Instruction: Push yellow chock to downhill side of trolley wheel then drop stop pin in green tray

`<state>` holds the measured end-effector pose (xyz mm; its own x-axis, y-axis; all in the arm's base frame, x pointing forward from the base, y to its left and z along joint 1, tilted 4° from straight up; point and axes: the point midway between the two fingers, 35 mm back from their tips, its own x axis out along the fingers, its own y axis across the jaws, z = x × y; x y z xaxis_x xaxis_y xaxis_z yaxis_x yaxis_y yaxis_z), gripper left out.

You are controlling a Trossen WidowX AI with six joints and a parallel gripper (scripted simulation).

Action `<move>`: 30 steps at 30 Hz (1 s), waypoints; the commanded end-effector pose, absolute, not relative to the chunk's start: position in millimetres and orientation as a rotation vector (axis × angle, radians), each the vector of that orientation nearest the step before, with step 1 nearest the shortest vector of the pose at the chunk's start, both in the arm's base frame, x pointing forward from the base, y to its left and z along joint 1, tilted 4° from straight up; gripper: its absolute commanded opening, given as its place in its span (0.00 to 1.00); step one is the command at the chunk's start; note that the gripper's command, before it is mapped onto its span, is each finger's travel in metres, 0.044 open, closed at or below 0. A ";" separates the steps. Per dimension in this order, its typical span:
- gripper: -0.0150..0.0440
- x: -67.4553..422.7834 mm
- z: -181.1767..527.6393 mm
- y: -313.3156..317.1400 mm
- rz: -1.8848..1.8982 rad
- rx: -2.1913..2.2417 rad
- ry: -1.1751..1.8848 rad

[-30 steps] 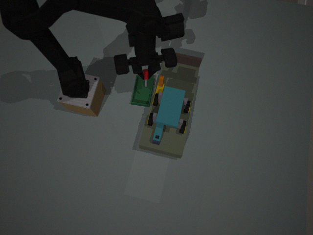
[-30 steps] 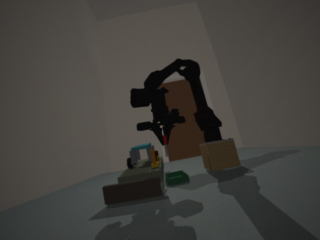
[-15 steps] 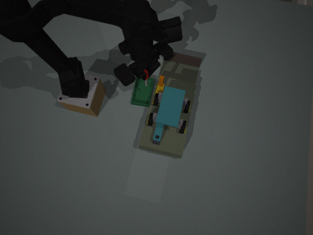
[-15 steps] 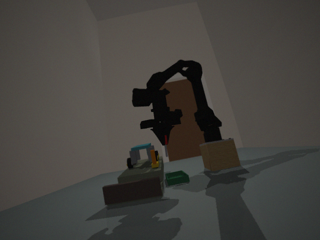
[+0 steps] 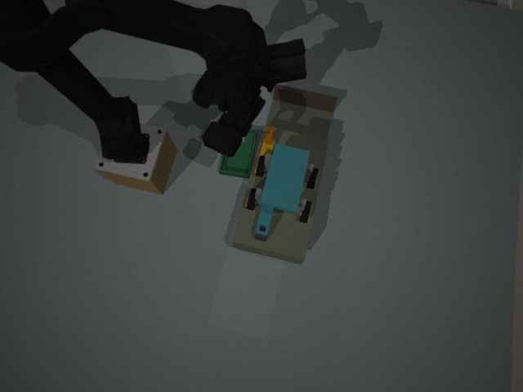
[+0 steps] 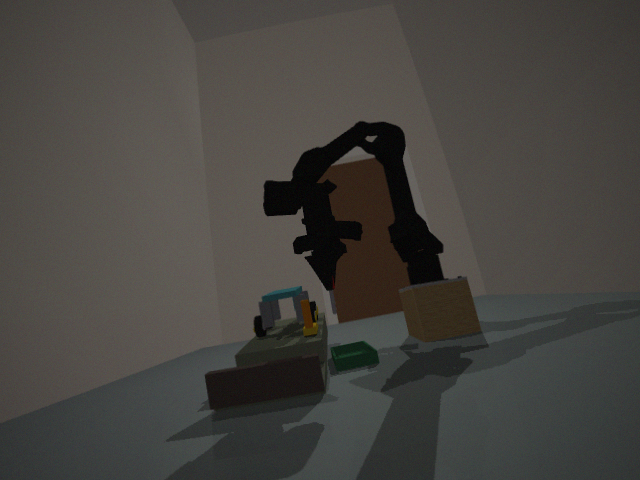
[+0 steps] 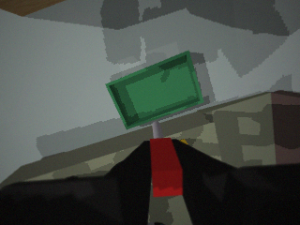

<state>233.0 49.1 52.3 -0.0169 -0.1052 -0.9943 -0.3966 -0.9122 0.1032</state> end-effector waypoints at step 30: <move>0.25 217.0 19.0 52.4 2.160 -2.108 0.027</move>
